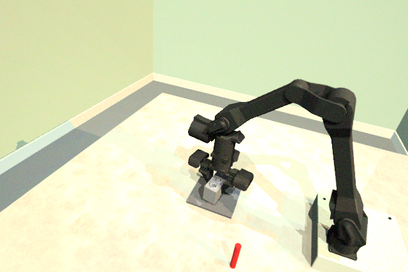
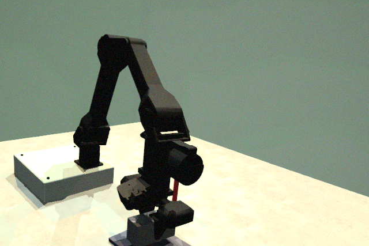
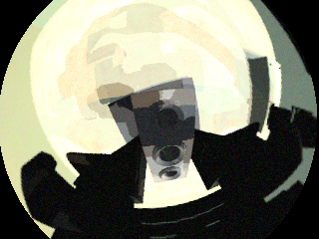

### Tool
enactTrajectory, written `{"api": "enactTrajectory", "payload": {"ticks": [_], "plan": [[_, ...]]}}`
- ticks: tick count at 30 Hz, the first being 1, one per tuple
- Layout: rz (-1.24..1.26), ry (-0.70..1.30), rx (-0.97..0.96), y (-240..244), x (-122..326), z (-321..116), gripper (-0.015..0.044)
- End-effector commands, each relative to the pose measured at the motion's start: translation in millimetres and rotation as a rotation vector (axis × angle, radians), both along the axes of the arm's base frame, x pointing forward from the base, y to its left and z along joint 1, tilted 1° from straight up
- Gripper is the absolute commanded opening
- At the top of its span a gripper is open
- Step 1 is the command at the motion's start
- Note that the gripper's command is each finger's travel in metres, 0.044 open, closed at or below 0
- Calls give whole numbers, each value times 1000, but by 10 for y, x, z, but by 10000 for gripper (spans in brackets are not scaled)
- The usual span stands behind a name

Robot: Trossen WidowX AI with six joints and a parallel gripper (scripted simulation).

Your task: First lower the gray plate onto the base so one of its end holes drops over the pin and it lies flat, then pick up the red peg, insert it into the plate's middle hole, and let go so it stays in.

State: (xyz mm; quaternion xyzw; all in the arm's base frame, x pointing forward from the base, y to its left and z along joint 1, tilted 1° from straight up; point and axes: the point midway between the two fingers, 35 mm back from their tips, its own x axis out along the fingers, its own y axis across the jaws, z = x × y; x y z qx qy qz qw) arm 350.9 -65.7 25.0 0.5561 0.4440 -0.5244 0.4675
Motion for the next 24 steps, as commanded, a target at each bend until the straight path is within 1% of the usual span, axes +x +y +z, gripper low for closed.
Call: {"api": "enactTrajectory", "payload": {"ticks": [1, 11, 24], "plan": [[2, 11, 5, 13, -28, -95, 0], [0, 3, 1, 2, -4, -56, 0], [0, 3, 1, 2, -4, -56, 341]]}}
